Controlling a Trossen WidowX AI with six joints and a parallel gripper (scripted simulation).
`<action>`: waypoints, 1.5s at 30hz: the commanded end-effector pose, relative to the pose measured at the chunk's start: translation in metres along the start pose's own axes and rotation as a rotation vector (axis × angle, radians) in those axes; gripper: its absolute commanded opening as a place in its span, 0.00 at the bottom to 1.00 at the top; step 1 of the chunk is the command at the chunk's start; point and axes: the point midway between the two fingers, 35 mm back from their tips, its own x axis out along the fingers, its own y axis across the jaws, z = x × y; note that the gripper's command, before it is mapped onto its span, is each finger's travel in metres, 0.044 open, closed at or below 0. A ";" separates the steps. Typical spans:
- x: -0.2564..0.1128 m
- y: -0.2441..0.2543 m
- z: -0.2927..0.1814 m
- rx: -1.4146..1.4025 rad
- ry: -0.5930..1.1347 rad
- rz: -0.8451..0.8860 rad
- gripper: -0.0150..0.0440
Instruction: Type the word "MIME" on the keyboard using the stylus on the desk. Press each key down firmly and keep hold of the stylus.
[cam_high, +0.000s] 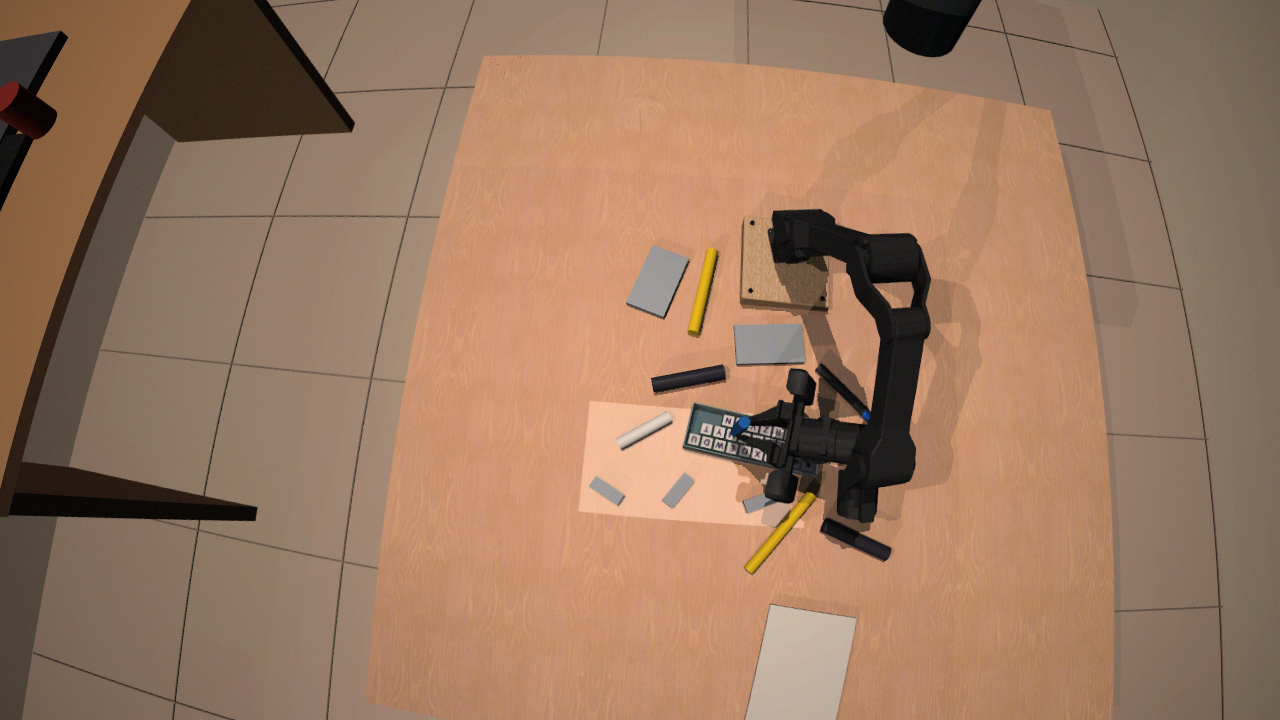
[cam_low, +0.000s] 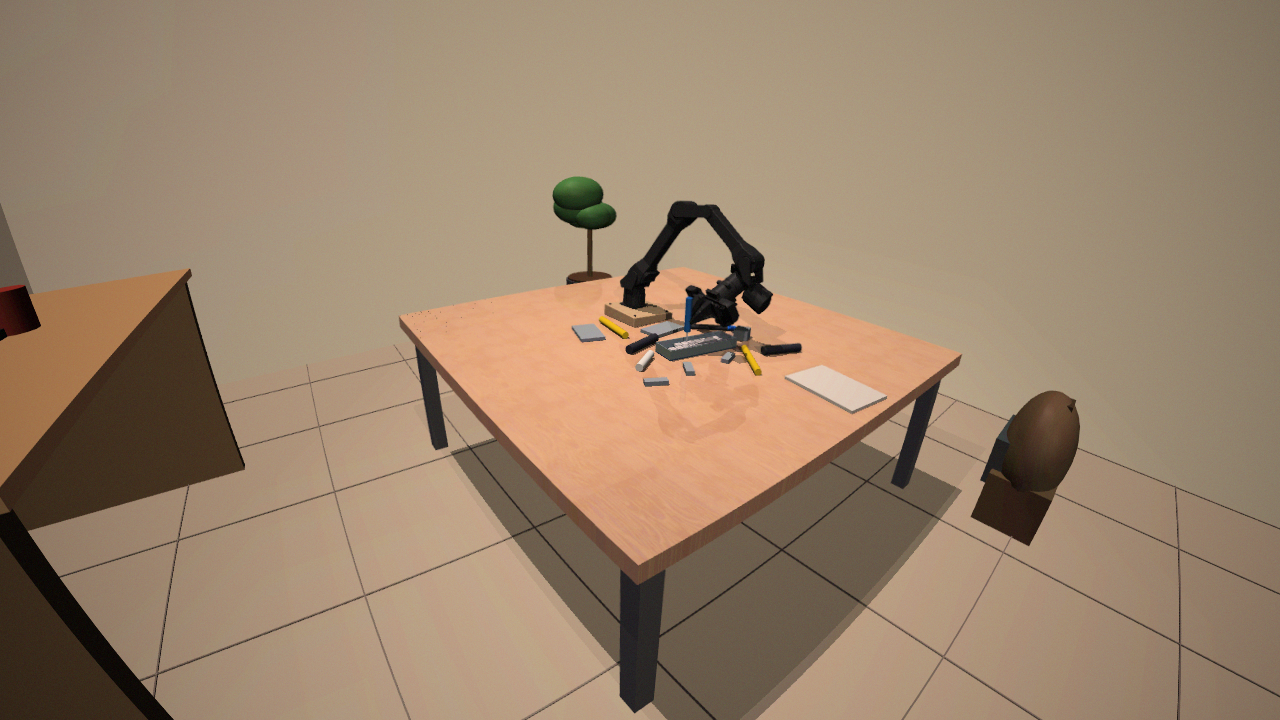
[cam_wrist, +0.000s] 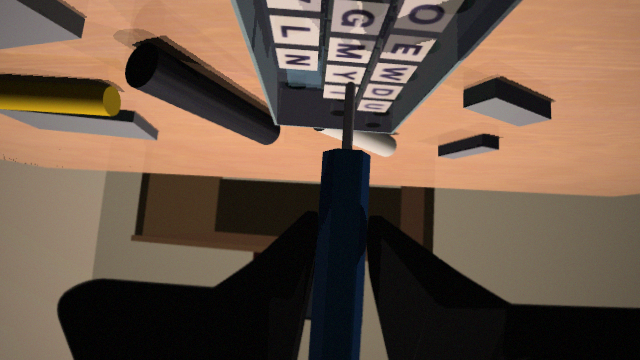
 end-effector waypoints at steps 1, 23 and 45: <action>0.002 0.000 0.002 -0.003 0.004 0.000 0.39; 0.006 0.000 0.009 -0.003 0.004 0.000 0.39; 0.009 0.000 0.014 -0.003 0.004 0.000 0.39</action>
